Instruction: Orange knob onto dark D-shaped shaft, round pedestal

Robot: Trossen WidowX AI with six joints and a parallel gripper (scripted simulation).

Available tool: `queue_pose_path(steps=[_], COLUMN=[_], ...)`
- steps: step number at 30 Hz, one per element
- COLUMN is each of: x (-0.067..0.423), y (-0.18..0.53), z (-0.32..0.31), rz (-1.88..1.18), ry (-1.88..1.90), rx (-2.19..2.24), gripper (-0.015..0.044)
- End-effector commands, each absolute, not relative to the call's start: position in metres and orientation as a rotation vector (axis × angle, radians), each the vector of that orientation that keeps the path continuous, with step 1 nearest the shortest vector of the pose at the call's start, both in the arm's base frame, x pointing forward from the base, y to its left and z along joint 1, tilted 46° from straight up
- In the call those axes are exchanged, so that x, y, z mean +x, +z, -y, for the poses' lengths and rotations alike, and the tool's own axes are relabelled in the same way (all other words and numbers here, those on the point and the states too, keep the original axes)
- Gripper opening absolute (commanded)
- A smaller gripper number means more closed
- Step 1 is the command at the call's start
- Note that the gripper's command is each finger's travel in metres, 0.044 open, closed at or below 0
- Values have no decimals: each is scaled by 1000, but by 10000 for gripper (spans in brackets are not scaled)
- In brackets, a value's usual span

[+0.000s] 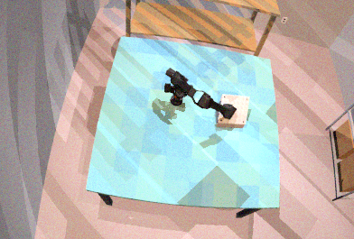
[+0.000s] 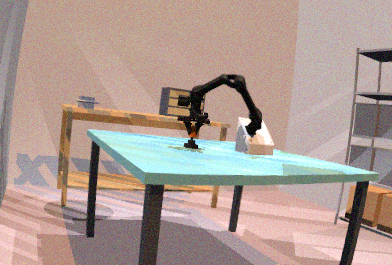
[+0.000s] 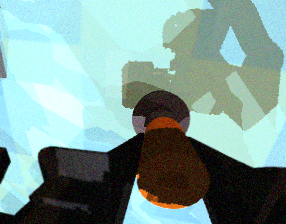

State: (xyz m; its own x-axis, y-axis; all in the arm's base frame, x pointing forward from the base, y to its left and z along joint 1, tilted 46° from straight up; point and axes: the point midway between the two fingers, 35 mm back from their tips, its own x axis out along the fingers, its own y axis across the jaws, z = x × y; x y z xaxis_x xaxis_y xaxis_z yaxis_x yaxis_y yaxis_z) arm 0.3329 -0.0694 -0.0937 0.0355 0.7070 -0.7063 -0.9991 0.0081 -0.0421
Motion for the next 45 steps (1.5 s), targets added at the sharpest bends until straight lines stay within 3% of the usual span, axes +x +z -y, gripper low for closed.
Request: queue_pose_path(steps=[1,30,45], x=[334,334,332], y=[-93,-92,-95], z=[70,70,68], rz=[-491,-484,-329], ry=[1501,1505,1571], rx=[-740,-748,-910], gripper=[0,0,0])
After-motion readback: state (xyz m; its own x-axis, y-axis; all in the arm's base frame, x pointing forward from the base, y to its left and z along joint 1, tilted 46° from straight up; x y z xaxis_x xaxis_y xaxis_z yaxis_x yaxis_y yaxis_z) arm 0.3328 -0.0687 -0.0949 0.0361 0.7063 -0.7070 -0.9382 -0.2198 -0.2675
